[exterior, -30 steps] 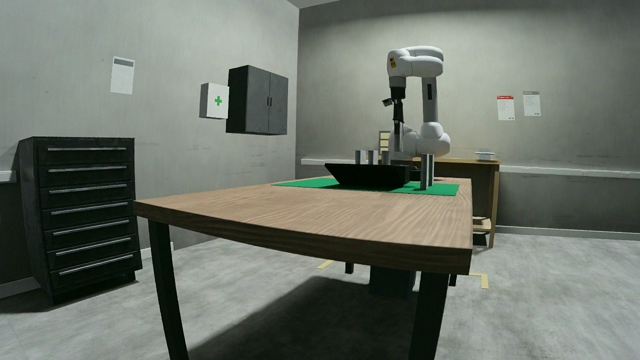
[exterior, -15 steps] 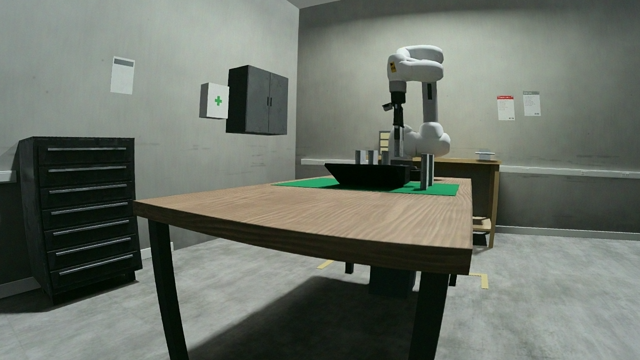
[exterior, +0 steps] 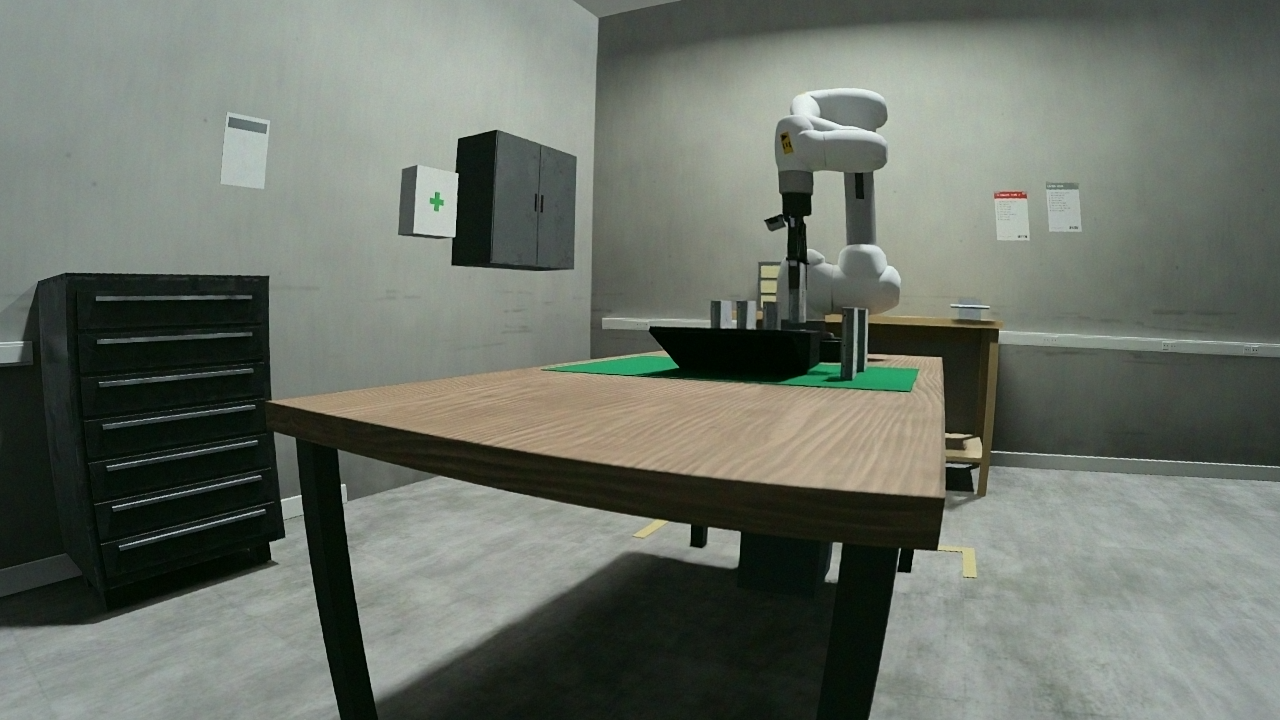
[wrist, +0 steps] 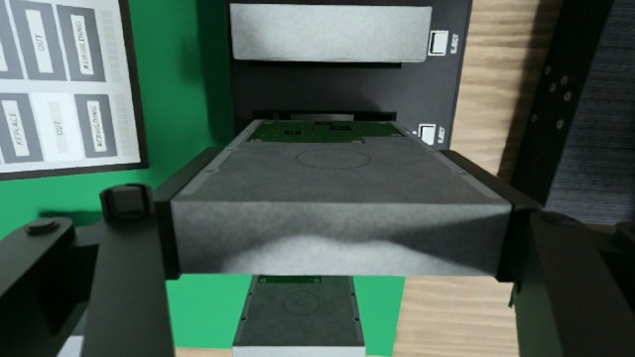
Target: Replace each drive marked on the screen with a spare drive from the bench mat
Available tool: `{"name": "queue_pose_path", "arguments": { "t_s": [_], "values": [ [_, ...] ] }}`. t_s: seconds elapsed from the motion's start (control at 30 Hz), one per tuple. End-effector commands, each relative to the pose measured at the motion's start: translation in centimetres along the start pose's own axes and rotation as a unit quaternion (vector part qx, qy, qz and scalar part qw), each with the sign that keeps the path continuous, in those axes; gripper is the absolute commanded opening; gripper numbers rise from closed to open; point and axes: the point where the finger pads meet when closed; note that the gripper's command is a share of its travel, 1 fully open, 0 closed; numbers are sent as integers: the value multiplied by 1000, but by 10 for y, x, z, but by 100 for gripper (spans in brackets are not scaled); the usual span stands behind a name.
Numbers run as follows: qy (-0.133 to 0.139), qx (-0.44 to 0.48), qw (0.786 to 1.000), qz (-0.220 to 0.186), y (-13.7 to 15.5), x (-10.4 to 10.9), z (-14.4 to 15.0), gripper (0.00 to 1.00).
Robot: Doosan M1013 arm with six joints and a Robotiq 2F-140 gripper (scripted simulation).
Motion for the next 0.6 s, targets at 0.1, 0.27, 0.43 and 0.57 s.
{"name": "queue_pose_path", "arguments": {
  "t_s": [0.1, 0.27, 0.43, 0.57],
  "values": [
    [0, 0, 1000, 0, 0, -5, 0, 10],
    [0, 0, 1000, 0, 0, -10, 0, 10],
    [0, 0, 1000, 0, 0, -13, 0, 10],
    [0, 0, 1000, 0, 0, -13, 0, 10]
  ]
}}
Point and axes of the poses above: the point where the finger pads meet when closed, its own x axis back along the fingers, its own z axis across the jaws, y = z × x, and after that the axes turned 13 degrees about -x, right-handed
